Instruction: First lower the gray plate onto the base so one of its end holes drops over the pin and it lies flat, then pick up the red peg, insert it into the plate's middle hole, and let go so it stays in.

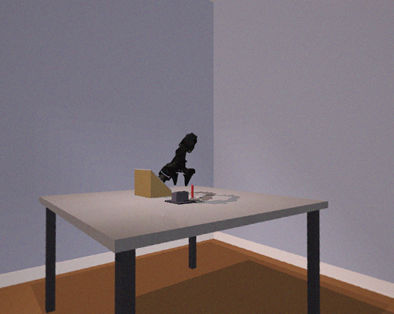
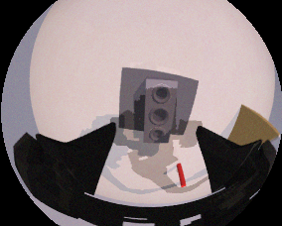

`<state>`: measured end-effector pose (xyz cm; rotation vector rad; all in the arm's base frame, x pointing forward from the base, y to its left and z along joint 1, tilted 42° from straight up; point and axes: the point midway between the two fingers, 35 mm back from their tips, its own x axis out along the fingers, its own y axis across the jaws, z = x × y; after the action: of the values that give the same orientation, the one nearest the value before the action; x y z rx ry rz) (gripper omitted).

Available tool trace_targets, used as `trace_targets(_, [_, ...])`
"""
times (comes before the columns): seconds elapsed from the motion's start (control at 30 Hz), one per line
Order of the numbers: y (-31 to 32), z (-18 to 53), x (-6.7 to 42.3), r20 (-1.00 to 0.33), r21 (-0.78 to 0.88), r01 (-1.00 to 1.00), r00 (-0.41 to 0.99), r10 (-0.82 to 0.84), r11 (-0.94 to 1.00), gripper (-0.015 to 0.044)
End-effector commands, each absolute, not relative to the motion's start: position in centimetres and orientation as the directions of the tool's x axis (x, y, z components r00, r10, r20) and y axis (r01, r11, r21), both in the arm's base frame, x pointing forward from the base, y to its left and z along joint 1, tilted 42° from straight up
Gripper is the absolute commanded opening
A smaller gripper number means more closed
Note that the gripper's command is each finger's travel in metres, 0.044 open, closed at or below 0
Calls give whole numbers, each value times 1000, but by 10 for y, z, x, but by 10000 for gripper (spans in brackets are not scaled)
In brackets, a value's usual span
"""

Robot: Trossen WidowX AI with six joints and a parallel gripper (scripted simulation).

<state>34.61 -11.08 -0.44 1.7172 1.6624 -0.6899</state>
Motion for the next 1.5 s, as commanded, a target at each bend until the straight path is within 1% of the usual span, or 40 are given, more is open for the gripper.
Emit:
trace_targets(0.0, [-140,31,340,-754,93,996,66,654,7,440])
trace_targets(0.2, [-140,32,342,-754,95,995,66,654,9,440])
trace_targets(0.3, [-118,57,334,-754,126,991,66,653,46,440])
trace_targets(0.53, [-51,115,293,-753,217,963,63,655,157,440])
trace_targets(0.73, [1,143,248,-748,292,924,60,661,246,440])
trace_targets(0.9, [4,143,240,-747,300,919,60,662,256,440])
trace_targets(1.07, [20,125,241,-746,301,919,60,663,256,440])
trace_targets(1.47, [33,110,242,-746,302,918,61,663,256,440])
